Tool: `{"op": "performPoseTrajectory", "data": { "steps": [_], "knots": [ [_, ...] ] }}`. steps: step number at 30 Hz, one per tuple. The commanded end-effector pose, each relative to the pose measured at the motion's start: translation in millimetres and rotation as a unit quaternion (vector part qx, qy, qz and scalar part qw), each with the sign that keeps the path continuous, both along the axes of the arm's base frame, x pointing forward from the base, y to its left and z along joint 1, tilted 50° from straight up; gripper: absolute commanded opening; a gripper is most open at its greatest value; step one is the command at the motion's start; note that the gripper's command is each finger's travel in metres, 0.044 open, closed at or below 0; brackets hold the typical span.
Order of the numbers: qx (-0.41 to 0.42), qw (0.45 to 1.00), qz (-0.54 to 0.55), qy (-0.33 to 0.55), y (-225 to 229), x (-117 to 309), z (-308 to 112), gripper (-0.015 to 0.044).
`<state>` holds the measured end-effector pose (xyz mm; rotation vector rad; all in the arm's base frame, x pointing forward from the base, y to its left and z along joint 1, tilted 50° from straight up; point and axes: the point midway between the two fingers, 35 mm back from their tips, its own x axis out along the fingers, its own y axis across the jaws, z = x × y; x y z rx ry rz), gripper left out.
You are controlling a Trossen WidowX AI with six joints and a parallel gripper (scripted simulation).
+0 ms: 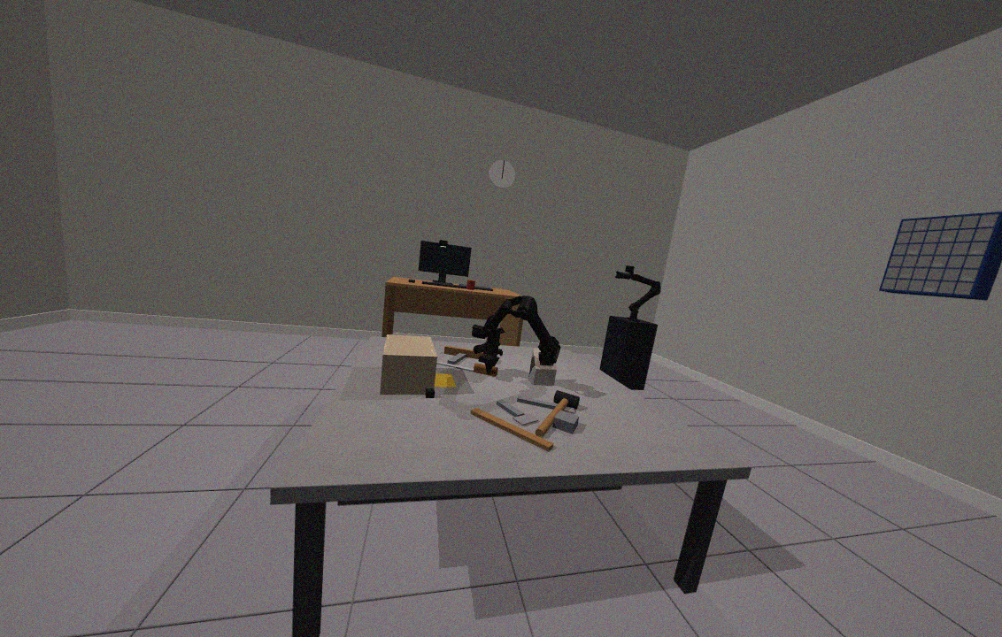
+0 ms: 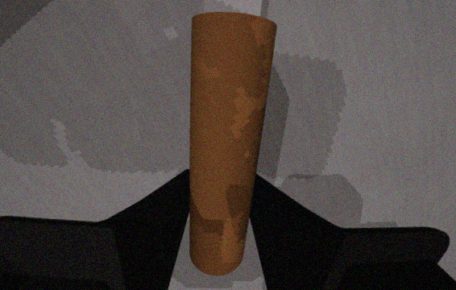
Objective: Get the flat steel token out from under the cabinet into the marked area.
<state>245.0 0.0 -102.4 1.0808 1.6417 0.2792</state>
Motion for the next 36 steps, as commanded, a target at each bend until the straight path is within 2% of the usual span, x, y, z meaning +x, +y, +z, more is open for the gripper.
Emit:
{"op": "performPoseTrajectory", "data": {
  "steps": [1,36],
  "knots": [
    [-0.003,1.000,-0.003,0.000,-7.0,1.3,-5.3,0.0000],
    [-0.004,1.000,-0.003,-0.001,-23.7,-2.8,-24.5,0.0000]
  ]
}}
